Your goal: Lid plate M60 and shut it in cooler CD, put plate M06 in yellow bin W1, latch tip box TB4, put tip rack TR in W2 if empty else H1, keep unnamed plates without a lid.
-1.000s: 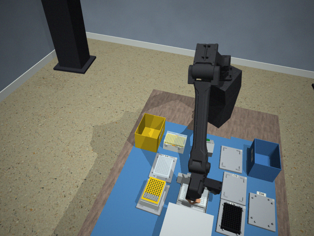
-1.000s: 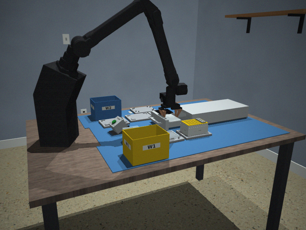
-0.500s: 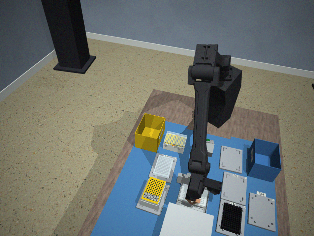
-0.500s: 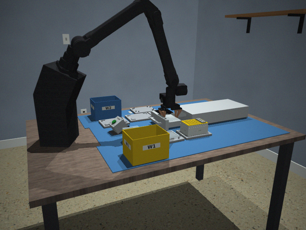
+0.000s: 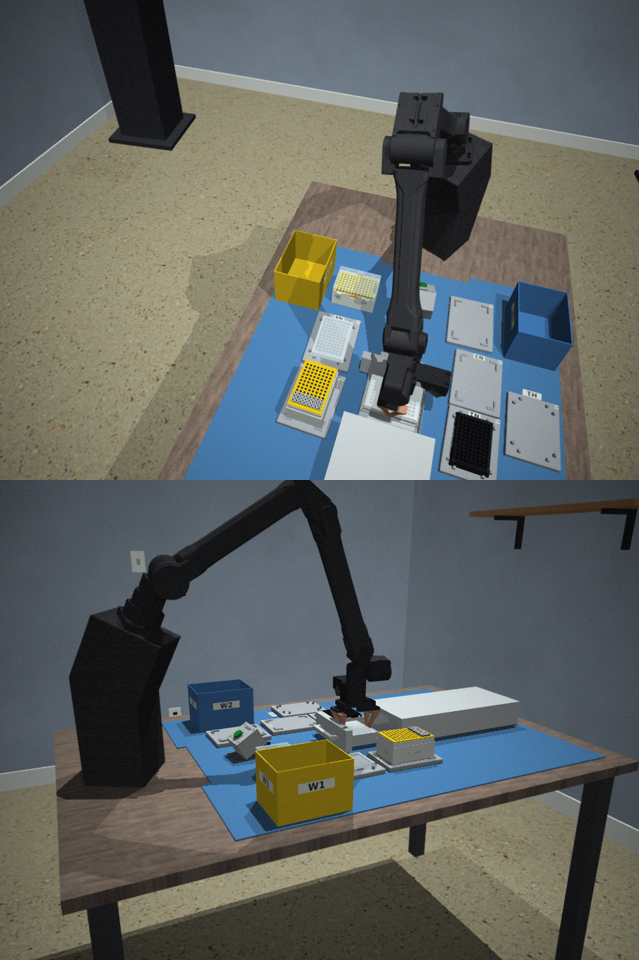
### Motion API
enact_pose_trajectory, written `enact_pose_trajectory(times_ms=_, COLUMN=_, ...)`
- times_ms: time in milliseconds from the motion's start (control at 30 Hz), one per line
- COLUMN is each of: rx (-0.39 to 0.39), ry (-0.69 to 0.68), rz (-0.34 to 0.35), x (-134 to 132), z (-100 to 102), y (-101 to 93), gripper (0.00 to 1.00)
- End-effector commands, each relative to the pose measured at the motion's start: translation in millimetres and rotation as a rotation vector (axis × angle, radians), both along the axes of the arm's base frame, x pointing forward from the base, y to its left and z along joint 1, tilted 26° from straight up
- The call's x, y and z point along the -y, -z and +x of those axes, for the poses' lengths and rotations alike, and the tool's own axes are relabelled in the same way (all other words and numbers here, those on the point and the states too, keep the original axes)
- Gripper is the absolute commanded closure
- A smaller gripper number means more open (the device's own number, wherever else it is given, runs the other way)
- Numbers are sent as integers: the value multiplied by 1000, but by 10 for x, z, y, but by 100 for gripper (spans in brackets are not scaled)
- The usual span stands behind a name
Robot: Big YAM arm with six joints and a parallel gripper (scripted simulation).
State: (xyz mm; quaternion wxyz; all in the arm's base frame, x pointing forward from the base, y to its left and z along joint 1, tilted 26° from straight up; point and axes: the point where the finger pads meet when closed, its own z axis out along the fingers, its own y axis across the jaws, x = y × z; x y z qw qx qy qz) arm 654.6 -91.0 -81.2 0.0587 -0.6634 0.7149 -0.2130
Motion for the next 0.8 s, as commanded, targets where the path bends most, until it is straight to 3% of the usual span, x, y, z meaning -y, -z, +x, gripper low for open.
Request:
enact_pose_trajectory(times_ms=0, rx=35, ry=-6, rz=-4, x=79, z=179, y=-50, gripper=100)
enact_pose_trajectory(times_ms=767, rx=32, ry=-6, rz=-3, x=86, z=188, y=0, gripper=100)
